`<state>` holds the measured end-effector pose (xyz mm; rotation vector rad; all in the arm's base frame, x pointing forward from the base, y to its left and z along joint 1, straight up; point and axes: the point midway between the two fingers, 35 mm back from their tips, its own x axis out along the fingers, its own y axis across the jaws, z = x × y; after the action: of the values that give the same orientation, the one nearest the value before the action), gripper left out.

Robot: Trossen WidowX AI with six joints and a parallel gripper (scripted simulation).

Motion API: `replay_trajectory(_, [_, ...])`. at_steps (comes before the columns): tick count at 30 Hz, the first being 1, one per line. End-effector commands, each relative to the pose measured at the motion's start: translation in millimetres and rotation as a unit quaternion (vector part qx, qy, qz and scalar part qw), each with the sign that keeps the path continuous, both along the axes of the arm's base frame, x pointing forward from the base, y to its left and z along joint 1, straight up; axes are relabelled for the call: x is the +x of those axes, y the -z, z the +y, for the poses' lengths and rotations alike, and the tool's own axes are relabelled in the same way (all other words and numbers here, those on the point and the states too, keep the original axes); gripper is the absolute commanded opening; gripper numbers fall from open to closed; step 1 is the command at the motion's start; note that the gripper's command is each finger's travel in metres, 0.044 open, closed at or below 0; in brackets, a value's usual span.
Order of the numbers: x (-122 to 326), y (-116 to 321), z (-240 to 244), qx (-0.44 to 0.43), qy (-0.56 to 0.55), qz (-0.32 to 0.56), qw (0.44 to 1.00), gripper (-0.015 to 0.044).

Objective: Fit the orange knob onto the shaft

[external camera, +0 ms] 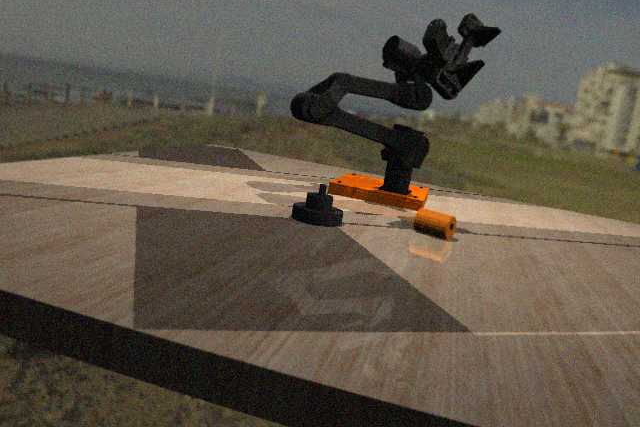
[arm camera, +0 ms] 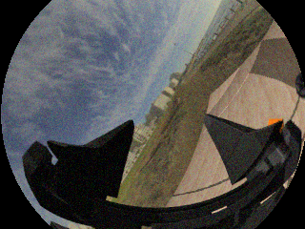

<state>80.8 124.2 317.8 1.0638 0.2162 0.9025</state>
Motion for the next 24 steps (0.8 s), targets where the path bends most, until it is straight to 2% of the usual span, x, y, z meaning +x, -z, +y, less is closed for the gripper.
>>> replay_trajectory(1, [0, -1, 0, -0.001, 0.002, -0.003, 1.000, 0.0426])
replay_trajectory(5, [-7, -17, 10, -0.039, 0.041, -0.078, 0.995, 0.0440])
replay_trajectory(11, [-17, -39, 45, -0.153, 0.109, -0.231, 0.955, 0.0440])
replay_trajectory(18, [2, -32, 116, -0.381, 0.147, -0.396, 0.822, 0.0440])
replay_trajectory(24, [59, 18, 159, -0.586, 0.093, -0.434, 0.678, 0.0440])
